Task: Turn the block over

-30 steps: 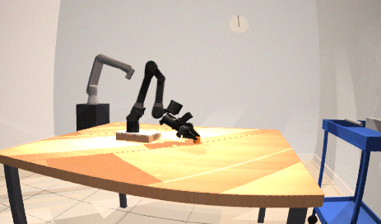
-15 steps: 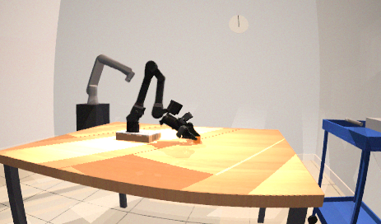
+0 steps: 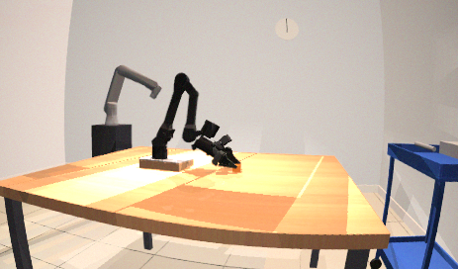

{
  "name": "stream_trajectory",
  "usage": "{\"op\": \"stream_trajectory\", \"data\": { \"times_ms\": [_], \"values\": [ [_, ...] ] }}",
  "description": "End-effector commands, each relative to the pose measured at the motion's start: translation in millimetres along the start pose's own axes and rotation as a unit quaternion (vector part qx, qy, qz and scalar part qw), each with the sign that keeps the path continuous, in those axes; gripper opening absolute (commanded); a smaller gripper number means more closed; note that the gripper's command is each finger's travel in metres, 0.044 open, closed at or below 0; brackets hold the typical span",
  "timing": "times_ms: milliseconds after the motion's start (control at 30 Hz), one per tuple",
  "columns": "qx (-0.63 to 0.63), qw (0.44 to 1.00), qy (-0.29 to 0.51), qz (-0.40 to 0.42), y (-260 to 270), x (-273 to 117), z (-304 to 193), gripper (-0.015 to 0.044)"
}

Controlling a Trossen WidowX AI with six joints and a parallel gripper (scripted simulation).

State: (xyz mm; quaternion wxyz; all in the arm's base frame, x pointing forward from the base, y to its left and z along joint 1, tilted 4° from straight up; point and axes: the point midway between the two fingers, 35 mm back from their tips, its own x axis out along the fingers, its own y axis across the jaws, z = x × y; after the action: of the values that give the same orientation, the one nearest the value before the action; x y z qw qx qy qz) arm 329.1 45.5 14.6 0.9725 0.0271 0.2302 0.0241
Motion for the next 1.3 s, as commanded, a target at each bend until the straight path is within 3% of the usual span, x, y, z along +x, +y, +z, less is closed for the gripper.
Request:
{"op": "stream_trajectory", "data": {
  "times_ms": [0, 267, 467, 933, 1267],
  "values": [
    [0.001, 1.0, 0.0, -0.002, 0, 0, 0, 0.044],
    [-0.01, 0.996, 0.089, -0.002, 2, 12, 13, 0.044],
    [-0.005, 0.982, 0.188, -0.001, 2, -8, 38, 0.044],
    [0.002, 0.963, 0.269, -0.001, 0, -49, 54, 0.044],
    [0.002, 0.963, 0.27, -0.001, 0, -50, 54, 0.044]
  ]
}}
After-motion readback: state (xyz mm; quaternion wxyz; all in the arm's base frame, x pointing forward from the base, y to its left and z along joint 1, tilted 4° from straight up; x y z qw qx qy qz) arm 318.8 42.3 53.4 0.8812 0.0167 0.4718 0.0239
